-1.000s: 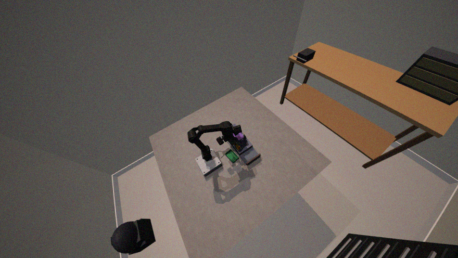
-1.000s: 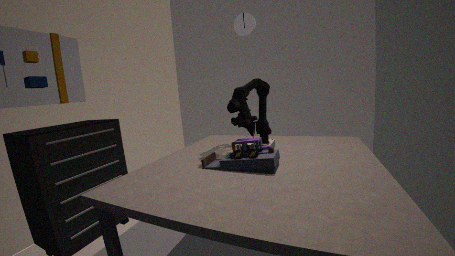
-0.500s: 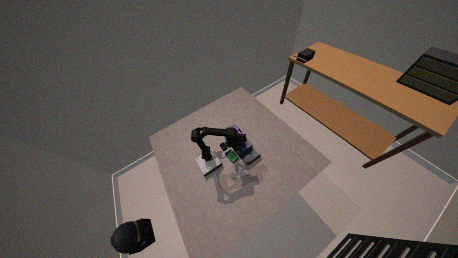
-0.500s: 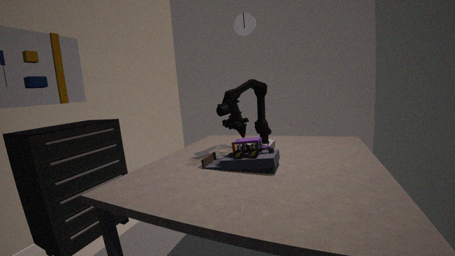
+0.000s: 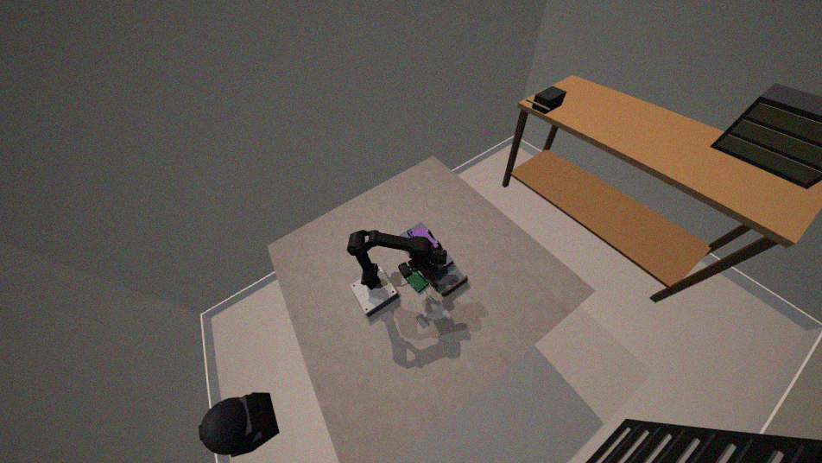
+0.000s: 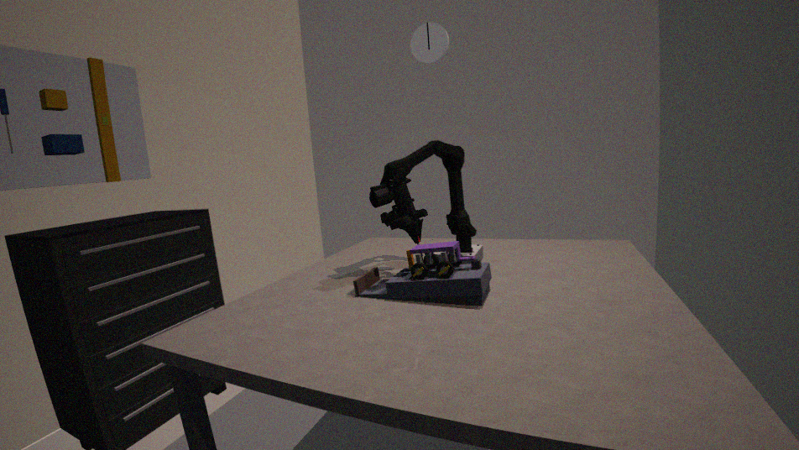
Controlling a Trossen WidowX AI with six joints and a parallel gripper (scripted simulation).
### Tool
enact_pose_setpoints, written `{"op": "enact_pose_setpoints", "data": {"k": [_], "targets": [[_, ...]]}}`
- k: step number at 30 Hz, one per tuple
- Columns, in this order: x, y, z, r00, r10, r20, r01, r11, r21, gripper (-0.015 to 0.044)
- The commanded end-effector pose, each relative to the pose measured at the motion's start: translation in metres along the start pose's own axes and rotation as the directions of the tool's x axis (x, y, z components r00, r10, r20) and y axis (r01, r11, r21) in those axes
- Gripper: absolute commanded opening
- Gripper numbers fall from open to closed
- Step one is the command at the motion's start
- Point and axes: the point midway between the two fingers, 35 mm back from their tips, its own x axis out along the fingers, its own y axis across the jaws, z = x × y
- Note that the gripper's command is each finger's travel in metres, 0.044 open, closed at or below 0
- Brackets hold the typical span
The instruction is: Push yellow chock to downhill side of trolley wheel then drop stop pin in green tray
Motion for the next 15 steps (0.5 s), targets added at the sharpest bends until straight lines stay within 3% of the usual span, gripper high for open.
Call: {"op": "enact_pose_setpoints", "data": {"k": [1, 15], "targets": [[-0.0001, -0.0003, 0.0005, 1.0, 0.006, 0.023, -0.008, 0.996, 0.09, 0.0], [0.0007, -0.001, -0.0027, 0.994, 0.017, 0.109, -0.069, 0.871, 0.487, 0.0]]}}
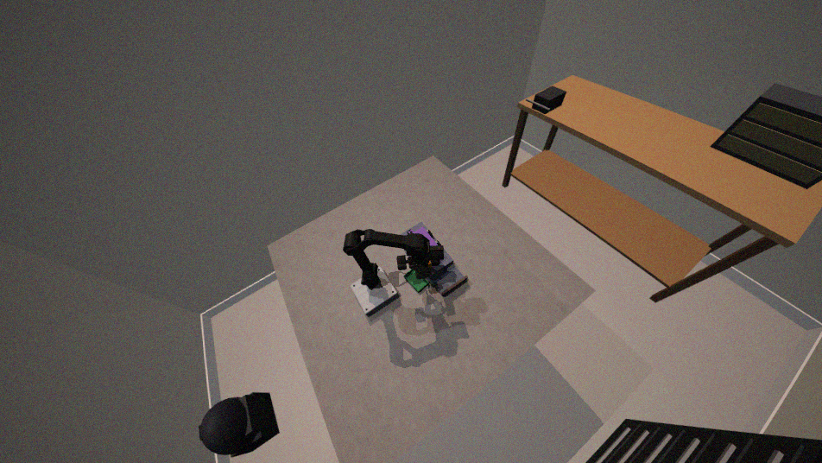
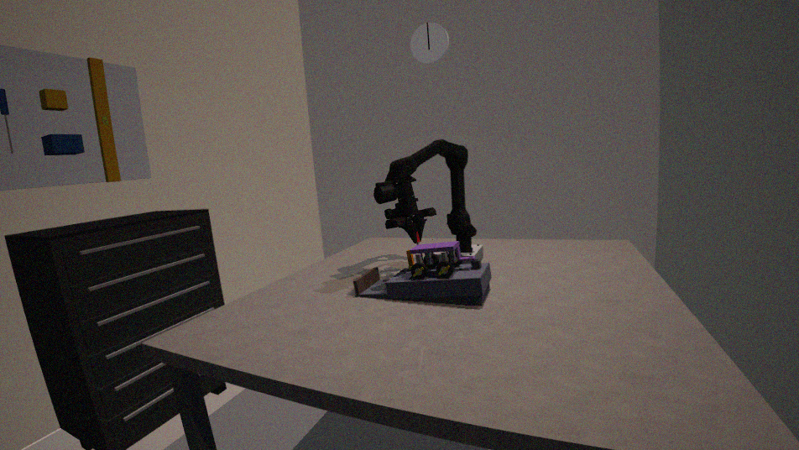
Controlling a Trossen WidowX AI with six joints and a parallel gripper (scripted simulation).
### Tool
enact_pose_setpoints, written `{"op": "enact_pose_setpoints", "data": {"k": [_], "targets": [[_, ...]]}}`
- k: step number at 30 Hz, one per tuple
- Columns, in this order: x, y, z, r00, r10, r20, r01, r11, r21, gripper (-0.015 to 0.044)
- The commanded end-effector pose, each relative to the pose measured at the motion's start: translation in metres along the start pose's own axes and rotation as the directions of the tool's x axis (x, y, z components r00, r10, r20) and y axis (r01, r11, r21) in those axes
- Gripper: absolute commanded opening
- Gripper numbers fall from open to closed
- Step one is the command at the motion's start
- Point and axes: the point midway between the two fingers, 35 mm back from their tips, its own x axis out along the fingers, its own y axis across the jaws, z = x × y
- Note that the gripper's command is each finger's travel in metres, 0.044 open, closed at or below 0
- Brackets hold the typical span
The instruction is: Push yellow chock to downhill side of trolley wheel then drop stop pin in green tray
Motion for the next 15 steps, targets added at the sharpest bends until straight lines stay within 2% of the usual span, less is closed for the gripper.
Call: {"op": "enact_pose_setpoints", "data": {"k": [1, 15], "targets": [[0.0011, -0.0013, -0.0004, 1.0, 0.009, 0.024, -0.012, 0.993, 0.119, 0.0], [0.0015, -0.0024, -0.0032, 0.994, 0.038, 0.102, -0.085, 0.857, 0.509, 0.0]]}}
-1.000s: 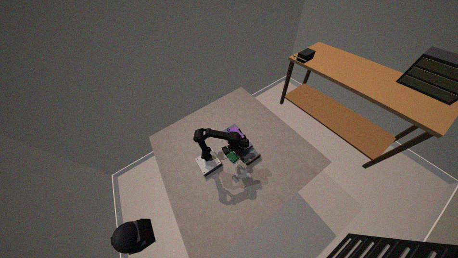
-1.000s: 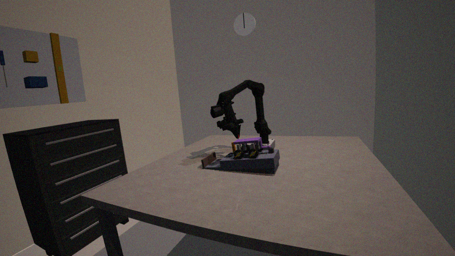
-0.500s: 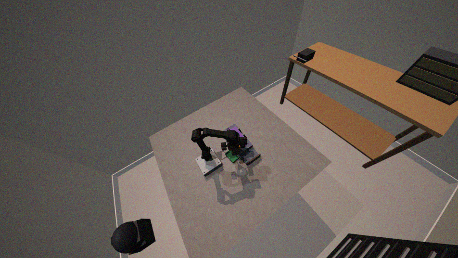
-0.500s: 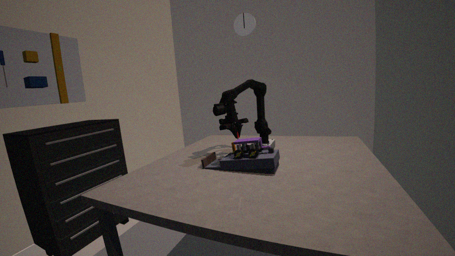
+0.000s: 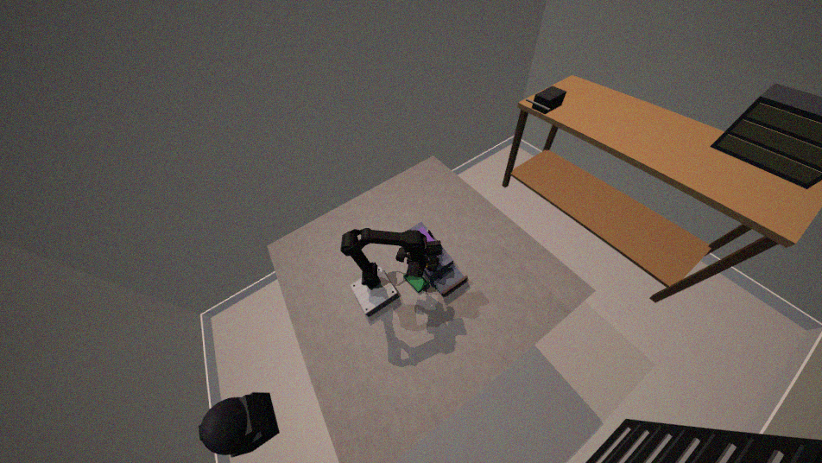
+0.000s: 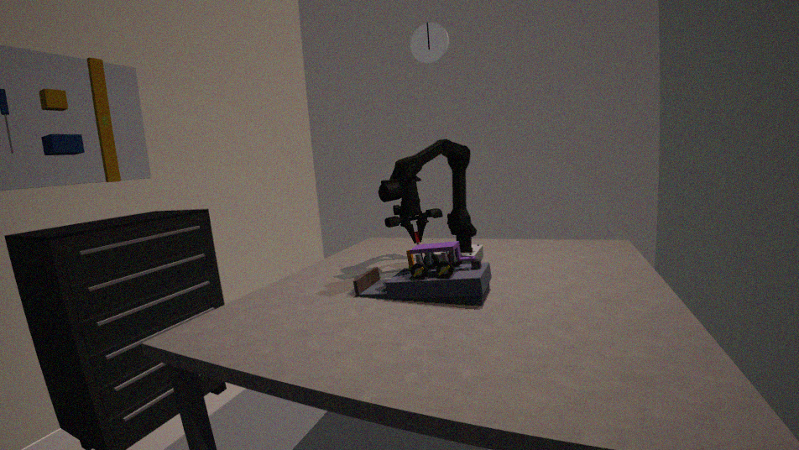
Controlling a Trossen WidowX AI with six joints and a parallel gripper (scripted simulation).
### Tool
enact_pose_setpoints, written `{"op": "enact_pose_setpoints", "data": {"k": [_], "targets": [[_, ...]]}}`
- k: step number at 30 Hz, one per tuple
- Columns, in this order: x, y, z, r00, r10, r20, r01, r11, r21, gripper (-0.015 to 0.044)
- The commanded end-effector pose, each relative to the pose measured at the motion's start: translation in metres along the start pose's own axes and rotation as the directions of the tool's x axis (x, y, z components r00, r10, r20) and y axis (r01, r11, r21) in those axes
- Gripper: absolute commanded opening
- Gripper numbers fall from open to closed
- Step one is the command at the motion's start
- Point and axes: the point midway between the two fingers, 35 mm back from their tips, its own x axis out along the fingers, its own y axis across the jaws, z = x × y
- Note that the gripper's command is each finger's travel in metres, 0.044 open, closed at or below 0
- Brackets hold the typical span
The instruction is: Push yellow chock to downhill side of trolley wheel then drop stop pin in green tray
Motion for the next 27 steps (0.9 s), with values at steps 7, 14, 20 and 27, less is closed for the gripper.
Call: {"op": "enact_pose_setpoints", "data": {"k": [7, 14, 20, 27], "targets": [[0.001, -0.002, -0.001, 0.998, 0.045, 0.042, -0.055, 0.954, 0.295, 0.0], [0.0, -0.003, -0.002, 0.995, 0.077, 0.066, -0.1, 0.871, 0.482, 0.0], [0.0, -0.003, -0.002, 0.994, 0.08, 0.068, -0.104, 0.86, 0.499, 0.0], [0.008, -0.009, 0.008, 0.994, 0.079, 0.07, -0.104, 0.859, 0.502, 0.0]]}}
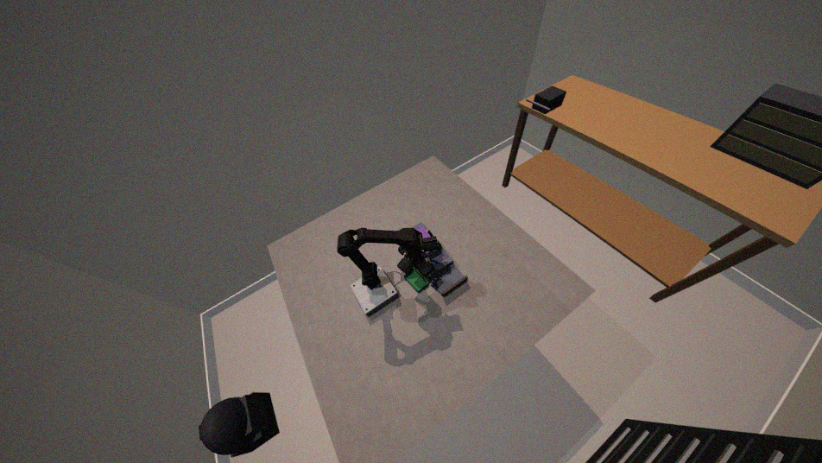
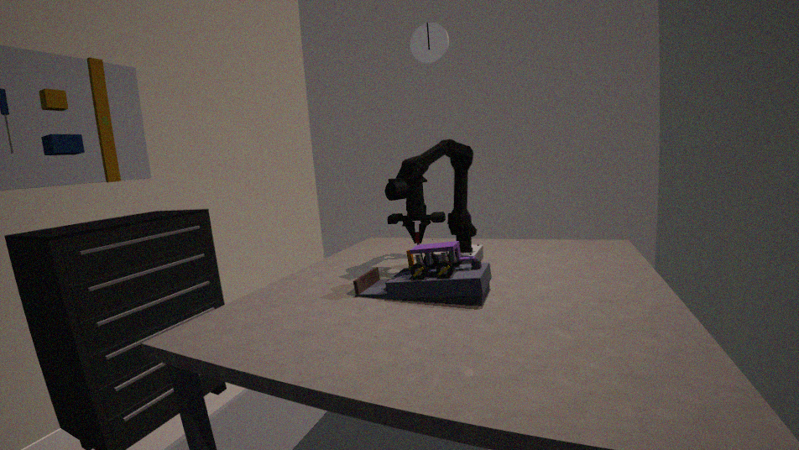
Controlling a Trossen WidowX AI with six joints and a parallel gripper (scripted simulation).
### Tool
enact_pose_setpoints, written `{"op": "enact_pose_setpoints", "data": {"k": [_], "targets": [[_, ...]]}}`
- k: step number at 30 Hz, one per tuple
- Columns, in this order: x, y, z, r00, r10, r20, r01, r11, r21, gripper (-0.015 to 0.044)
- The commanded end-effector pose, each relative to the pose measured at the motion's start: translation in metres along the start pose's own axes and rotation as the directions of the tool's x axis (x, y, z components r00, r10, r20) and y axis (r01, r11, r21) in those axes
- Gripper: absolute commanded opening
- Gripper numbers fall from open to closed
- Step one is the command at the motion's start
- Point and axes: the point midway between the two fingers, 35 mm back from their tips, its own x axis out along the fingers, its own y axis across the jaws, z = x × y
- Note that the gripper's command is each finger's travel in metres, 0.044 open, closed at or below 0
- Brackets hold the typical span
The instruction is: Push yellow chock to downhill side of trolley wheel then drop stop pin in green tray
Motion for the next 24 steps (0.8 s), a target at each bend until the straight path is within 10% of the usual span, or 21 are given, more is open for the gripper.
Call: {"op": "enact_pose_setpoints", "data": {"k": [1, 24], "targets": [[0.008, -0.001, 0.011, 1.0, 0.001, 0.007, -0.001, 1.0, 0.004, 0.0], [0.051, 0.009, 0.023, 0.985, 0.174, 0.011, -0.174, 0.985, 0.003, 0.0]]}}
